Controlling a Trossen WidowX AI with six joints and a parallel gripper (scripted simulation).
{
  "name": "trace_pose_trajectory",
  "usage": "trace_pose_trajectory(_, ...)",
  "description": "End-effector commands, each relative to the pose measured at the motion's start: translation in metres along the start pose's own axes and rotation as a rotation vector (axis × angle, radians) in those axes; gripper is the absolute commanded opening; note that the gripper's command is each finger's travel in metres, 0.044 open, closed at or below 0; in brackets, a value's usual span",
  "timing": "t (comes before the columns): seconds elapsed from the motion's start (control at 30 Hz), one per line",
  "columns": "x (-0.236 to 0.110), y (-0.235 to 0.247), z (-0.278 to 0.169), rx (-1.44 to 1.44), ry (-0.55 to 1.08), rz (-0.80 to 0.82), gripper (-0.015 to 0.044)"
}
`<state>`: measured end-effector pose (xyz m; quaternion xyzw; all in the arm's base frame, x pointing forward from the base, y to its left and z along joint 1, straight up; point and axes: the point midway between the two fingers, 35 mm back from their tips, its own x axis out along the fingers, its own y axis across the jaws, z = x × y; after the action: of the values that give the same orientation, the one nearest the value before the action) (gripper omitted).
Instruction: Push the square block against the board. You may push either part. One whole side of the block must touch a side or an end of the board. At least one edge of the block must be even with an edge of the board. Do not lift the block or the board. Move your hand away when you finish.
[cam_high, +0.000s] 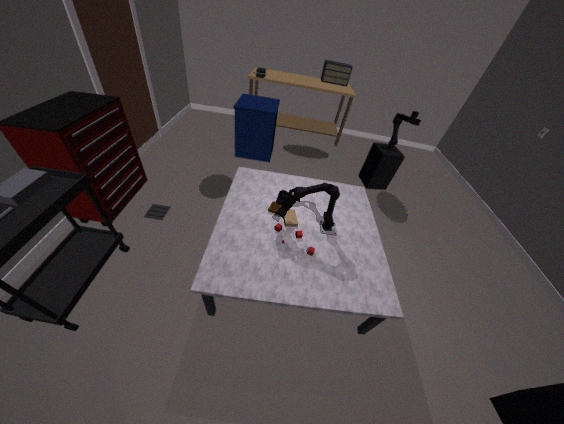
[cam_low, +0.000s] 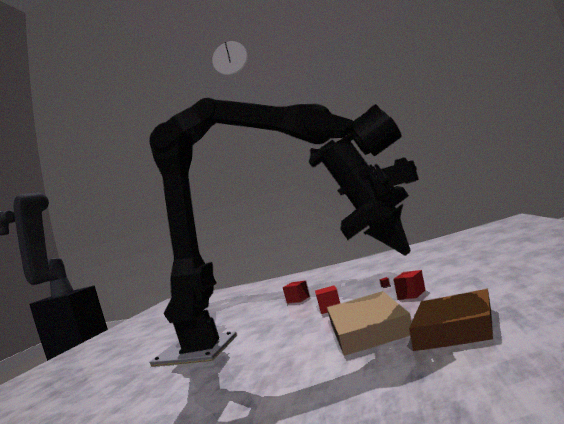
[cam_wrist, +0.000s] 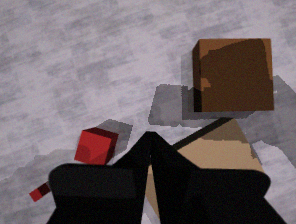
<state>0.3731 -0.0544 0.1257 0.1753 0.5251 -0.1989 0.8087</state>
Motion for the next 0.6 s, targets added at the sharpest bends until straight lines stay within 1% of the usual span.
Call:
trace_pose_trajectory(0.0,0.006,-0.023,0.004,0.140,0.051,-0.032,0.0000)
trace_pose_trajectory(0.57,0.018,-0.115,0.006,0.672,0.213,-0.170,0.0000)
